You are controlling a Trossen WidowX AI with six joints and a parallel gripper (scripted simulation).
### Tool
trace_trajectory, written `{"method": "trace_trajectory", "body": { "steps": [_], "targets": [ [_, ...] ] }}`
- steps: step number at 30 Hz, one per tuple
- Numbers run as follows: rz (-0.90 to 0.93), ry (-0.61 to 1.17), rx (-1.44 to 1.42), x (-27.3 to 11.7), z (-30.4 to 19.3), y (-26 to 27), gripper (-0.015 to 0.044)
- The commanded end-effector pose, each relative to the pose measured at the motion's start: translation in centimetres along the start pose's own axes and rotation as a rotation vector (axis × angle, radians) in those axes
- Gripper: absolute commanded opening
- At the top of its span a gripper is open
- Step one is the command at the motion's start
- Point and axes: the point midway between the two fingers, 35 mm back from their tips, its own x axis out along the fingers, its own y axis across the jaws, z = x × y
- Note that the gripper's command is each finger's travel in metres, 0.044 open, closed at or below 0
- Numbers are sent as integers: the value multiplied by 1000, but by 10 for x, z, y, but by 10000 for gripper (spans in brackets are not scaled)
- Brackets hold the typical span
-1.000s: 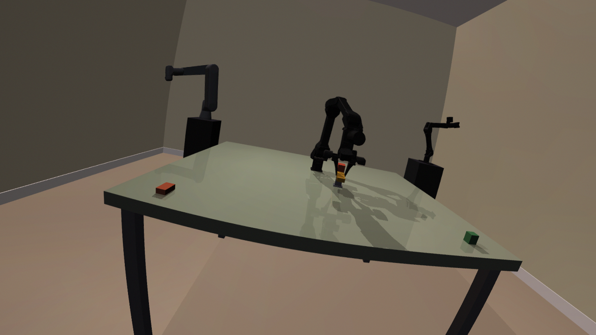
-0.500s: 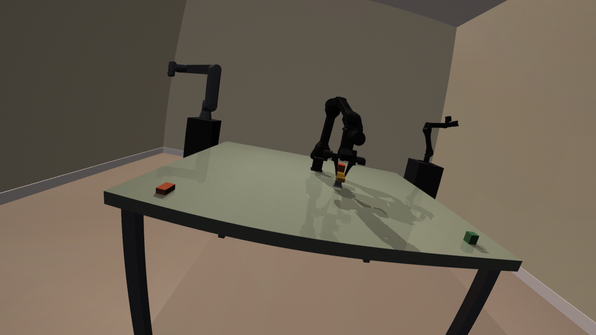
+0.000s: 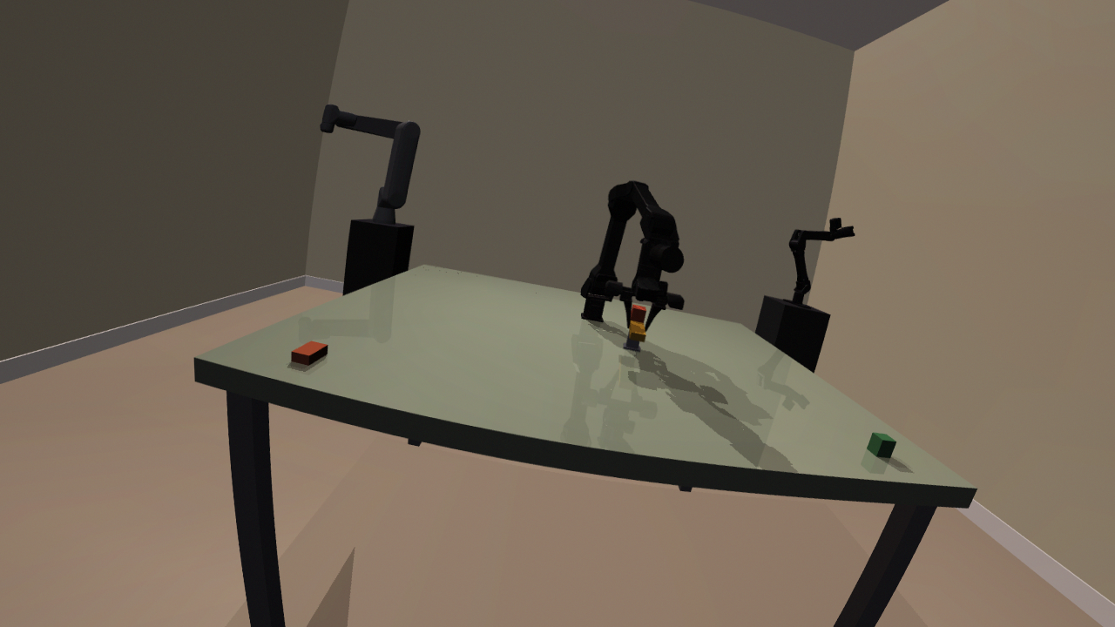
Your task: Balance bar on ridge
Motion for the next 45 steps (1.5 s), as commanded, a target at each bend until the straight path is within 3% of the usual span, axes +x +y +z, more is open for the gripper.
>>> {"method": "trace_trajectory", "body": {
  "steps": [1, 3, 13, 17, 25, 45],
  "targets": [
    [0, 0, 0, 0, 0, 0, 185],
    [0, 0, 0, 0, 0, 0, 185],
    [0, 0, 0, 0, 0, 0, 440],
    [0, 0, 0, -8, 1, 1, 440],
    [0, 0, 0, -98, 0, 0, 440],
    [0, 0, 0, -100, 0, 0, 440]
  ]
}}
